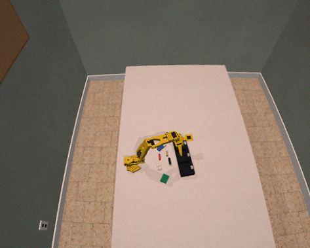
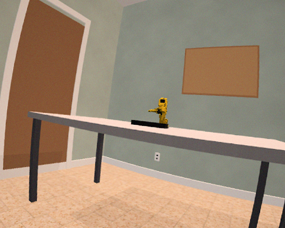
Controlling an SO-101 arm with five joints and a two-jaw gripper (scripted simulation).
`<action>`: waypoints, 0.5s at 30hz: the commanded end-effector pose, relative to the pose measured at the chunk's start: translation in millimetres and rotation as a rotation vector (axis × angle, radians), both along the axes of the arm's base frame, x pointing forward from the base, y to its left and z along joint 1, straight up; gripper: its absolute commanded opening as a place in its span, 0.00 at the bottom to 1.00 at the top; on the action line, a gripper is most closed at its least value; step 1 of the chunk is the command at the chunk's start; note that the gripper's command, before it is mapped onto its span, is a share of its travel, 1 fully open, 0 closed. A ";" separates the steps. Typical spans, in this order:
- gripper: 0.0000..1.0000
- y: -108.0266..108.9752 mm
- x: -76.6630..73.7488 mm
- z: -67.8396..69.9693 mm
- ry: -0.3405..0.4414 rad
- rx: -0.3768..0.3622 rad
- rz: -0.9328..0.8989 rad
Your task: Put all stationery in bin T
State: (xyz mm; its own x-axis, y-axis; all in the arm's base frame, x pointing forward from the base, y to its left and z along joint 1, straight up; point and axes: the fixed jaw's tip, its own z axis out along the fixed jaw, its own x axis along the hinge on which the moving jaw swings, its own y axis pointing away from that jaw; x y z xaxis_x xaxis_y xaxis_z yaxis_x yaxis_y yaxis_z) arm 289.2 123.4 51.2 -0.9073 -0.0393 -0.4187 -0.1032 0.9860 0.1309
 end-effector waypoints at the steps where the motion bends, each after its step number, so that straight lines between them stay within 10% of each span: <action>1: 1.00 5.3 4.2 20.4 -0.073 0.034 0.004; 15: 1.00 4.9 3.0 22.6 -0.085 0.039 0.004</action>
State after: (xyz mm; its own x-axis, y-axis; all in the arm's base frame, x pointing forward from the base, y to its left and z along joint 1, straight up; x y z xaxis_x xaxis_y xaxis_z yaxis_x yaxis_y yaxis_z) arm 288.1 123.0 53.6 -0.9022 -0.0373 -0.4297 -0.1048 0.9854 0.1344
